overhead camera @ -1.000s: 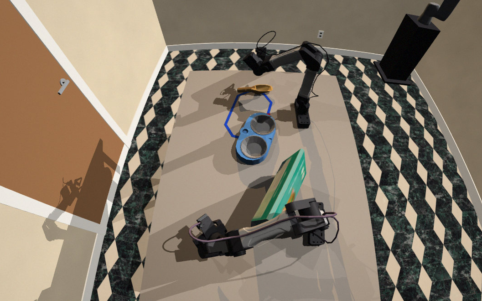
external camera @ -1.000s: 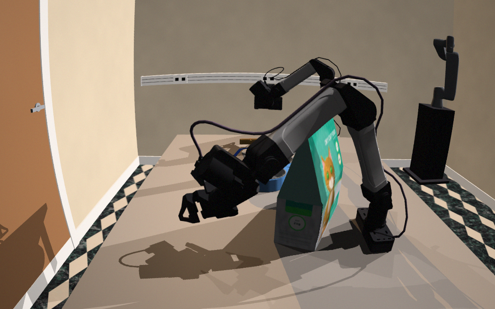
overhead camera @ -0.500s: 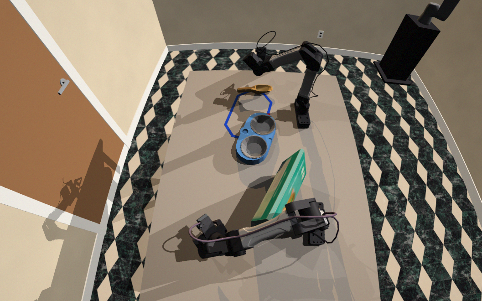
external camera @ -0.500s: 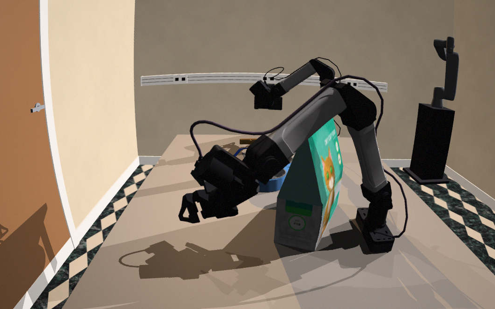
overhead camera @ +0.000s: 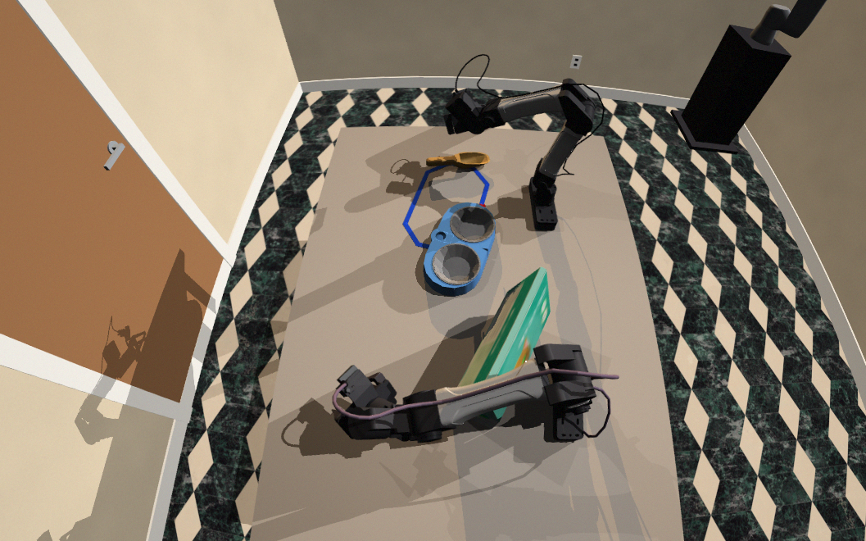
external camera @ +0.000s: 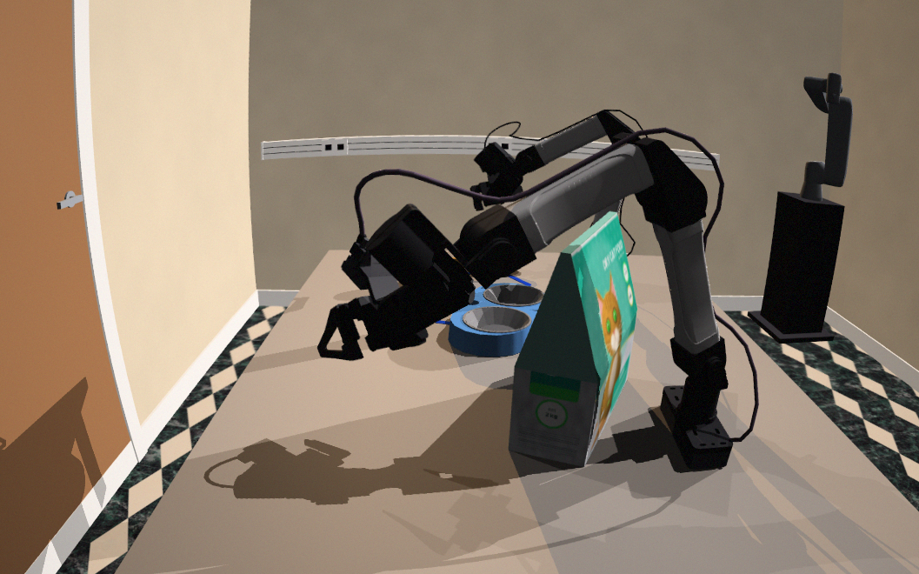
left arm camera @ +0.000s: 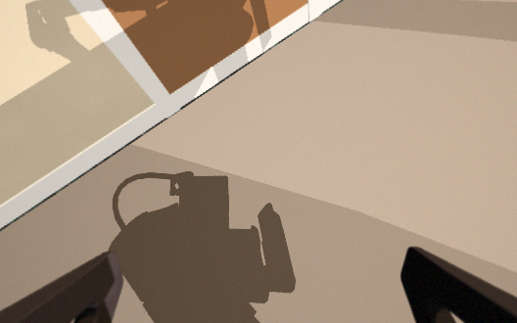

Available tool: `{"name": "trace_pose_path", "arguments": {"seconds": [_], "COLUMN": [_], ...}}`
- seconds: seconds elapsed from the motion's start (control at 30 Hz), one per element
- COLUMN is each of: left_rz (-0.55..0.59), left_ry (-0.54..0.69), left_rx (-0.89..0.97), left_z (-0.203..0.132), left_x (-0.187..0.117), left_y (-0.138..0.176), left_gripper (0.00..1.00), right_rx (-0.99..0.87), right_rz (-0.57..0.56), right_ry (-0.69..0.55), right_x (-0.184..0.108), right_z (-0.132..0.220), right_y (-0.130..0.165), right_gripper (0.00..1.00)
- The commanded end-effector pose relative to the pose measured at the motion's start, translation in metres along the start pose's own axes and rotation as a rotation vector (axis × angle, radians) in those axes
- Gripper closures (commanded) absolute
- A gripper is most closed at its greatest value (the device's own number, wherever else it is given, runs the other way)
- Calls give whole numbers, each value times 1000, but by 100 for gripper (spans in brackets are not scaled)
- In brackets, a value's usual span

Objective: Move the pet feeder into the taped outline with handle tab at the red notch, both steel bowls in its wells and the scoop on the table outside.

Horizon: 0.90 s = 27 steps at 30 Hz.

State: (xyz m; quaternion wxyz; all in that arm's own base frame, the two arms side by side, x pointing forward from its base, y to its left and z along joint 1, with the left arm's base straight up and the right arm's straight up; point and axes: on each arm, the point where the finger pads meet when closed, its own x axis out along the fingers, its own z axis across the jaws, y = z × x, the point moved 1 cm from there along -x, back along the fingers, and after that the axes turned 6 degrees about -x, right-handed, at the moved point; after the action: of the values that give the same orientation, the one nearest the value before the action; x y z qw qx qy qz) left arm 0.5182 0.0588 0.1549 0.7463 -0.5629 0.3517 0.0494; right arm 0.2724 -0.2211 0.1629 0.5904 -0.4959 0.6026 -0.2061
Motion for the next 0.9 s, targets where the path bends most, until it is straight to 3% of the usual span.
{"name": "trace_pose_path", "arguments": {"seconds": [0.0,0.07,0.23,0.37,0.5,0.57,0.67,0.87], "left_rz": [-13,5,-54,-80,-130,-130,-143,-199], "left_ry": [-70,-83,-87,-34,54,54,137,306], "left_rx": [-70,-97,-68,-56,-30,-30,-14,20], "left_z": [12,10,-28,-88,-177,-177,-252,-400], "left_x": [-14,-6,-1,25,38,38,49,24], "left_y": [-21,-21,-72,-106,-148,-148,-165,-195], "left_gripper": [0,0,0,0,0,0,0,0], "right_rx": [-109,-173,-306,-412,-495,-495,-530,-539], "right_rz": [92,144,249,330,396,396,424,440], "right_ry": [-145,-212,-379,-526,-641,-641,-689,-700], "right_x": [-4,-6,-15,-24,-30,-30,-31,-27], "right_z": [15,23,39,51,62,62,67,71], "right_y": [8,18,34,43,49,49,50,47], "right_gripper": [0,0,0,0,0,0,0,0]}}
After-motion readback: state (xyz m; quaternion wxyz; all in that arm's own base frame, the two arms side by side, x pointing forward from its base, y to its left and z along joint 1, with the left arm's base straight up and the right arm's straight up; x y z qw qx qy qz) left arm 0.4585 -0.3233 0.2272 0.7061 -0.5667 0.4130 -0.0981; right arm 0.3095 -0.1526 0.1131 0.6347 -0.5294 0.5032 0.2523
